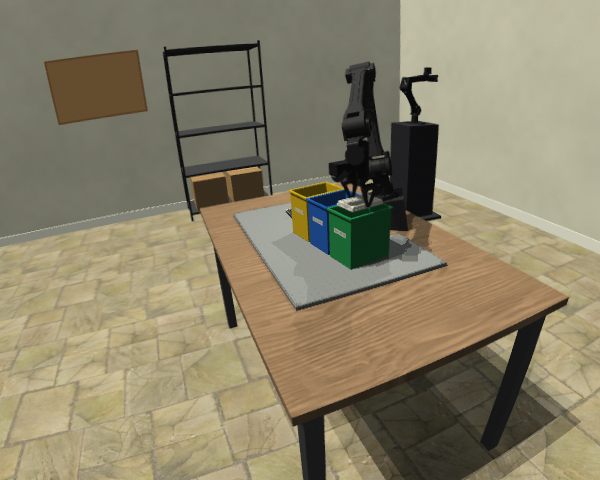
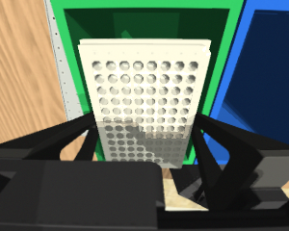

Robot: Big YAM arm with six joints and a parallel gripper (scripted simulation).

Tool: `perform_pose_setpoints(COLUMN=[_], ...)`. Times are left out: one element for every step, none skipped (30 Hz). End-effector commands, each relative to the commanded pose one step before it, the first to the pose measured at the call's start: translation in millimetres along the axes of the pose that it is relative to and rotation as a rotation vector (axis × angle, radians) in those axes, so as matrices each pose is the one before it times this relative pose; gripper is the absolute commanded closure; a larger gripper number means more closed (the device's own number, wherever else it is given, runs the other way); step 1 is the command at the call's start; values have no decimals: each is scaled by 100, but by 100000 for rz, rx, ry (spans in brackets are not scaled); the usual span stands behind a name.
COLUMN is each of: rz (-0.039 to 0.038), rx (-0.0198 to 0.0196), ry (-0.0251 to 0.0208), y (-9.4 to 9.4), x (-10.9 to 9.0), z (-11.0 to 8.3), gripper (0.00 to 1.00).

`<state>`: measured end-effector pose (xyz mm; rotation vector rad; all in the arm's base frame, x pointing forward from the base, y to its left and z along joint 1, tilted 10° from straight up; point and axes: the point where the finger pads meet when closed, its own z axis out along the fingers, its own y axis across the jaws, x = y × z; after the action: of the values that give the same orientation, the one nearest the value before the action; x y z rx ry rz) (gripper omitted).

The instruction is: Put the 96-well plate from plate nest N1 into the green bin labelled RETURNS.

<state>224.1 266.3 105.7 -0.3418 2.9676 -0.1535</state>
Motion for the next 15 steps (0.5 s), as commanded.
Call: perform_pose_setpoints(rz=[156,15,10,6,7,14,0,0,18,18,15,11,7,8,13], rx=[-233,-45,-45,-46,-46,-45,0,0,-44,-44,-44,-45,-45,-45,-44], ry=[-650,-52,-52,-52,-52,-51,0,0,-51,-51,-51,-52,-52,-51,-51], y=[-396,-6,-5,-4,-4,-6,0,0,-7,-7,-6,-5,-4,-4,-6], x=[-340,-1,0,1,0,-1,0,0,-2,-2,-1,0,0,0,-1], z=[171,-23,-23,-24,-23,-23,0,0,-23,-23,-23,-23,-23,-23,-23], gripper=[100,100,100,100,100,100,100,100,100,100,100,100,100,100,100])
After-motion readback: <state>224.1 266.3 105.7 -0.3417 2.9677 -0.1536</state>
